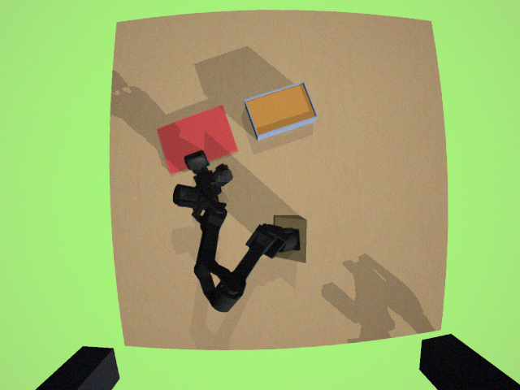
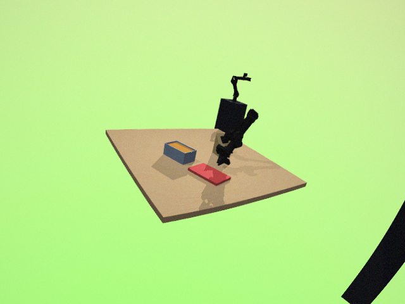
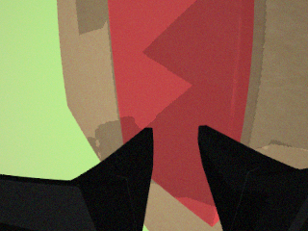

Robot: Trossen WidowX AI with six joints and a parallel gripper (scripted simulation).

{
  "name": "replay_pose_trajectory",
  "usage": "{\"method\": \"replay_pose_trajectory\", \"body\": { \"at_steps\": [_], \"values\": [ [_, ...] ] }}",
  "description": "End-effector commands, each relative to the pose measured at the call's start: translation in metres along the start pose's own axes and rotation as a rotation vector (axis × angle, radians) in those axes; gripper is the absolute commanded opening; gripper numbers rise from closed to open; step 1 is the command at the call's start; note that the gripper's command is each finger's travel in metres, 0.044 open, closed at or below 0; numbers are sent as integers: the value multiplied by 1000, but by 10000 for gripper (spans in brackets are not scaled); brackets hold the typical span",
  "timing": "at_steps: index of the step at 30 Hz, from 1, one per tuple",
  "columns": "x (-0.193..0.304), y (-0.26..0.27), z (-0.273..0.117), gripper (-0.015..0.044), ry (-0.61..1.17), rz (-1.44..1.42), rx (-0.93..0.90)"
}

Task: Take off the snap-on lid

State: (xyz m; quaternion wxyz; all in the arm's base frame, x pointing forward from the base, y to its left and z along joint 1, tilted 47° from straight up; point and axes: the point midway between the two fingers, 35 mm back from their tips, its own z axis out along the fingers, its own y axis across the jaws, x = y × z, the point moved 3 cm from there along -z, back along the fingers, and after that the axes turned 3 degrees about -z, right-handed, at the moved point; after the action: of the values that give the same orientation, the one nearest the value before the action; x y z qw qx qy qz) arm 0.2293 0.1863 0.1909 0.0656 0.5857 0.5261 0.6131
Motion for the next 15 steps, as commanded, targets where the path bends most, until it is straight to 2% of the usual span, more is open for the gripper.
{"method": "replay_pose_trajectory", "body": {
  "at_steps": [1, 3, 5, 11, 15],
  "values": [
    [1, 1, 0, 210, 3, 2, -1],
    [1, 1, 0, 263, 3, 2, -1],
    [1, 1, 0, 275, 3, 2, -1],
    [1, -6, -9, 432, 3, 3, -1],
    [1, -11, -15, 440, 3, 3, 0]
  ]
}}
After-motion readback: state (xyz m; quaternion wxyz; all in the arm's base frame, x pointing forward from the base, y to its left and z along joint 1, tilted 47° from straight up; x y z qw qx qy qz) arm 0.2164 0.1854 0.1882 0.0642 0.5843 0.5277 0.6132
